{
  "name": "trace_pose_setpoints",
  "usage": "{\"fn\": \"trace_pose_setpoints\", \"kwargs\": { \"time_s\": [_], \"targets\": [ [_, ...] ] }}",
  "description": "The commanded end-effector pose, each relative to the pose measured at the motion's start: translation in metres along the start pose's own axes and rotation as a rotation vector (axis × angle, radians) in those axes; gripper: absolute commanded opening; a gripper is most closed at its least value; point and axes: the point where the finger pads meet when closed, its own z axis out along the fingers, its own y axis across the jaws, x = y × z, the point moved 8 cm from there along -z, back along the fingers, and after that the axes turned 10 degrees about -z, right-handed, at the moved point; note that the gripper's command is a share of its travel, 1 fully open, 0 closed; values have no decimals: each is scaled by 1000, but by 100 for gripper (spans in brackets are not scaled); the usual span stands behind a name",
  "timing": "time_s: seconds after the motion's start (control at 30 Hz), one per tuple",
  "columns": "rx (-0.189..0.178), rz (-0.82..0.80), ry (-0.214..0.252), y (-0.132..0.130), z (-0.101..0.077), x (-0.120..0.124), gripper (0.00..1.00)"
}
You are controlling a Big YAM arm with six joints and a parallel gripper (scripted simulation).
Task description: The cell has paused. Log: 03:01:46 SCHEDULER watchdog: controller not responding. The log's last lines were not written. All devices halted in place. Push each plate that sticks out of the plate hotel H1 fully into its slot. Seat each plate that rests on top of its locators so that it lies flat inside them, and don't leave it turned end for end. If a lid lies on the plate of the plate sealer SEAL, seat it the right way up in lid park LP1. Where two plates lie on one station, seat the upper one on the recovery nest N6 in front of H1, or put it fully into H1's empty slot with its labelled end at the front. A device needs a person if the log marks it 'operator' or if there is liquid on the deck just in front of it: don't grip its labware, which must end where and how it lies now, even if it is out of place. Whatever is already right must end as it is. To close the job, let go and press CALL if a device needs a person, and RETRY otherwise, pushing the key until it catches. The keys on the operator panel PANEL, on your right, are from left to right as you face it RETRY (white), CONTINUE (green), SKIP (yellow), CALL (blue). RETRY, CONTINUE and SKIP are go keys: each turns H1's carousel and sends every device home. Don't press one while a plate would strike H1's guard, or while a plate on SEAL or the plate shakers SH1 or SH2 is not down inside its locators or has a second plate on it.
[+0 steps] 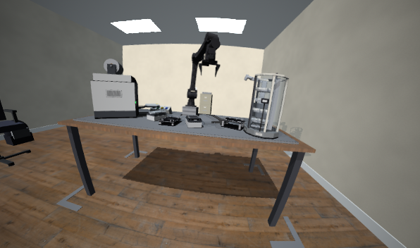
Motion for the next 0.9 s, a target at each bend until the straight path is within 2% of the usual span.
{"fn": "trace_pose_setpoints", "kwargs": {
  "time_s": [0.0,0.03,0.07,0.1,0.37,0.47,0.63,0.83,0.87],
  "targets": [
    [0,55,-22,-12,-2,1,100],
    [0,55,-14,-15,2,0,100],
    [-1,54,-31,-18,-7,5,100],
    [0,34,-33,-22,-8,6,100],
    [2,32,-32,-47,-7,13,100],
    [2,33,-16,-57,1,12,100],
    [3,32,-32,-66,-7,18,100],
    [5,32,-32,-86,-7,23,100],
    [4,33,-23,-89,-3,22,100]
  ]
}}
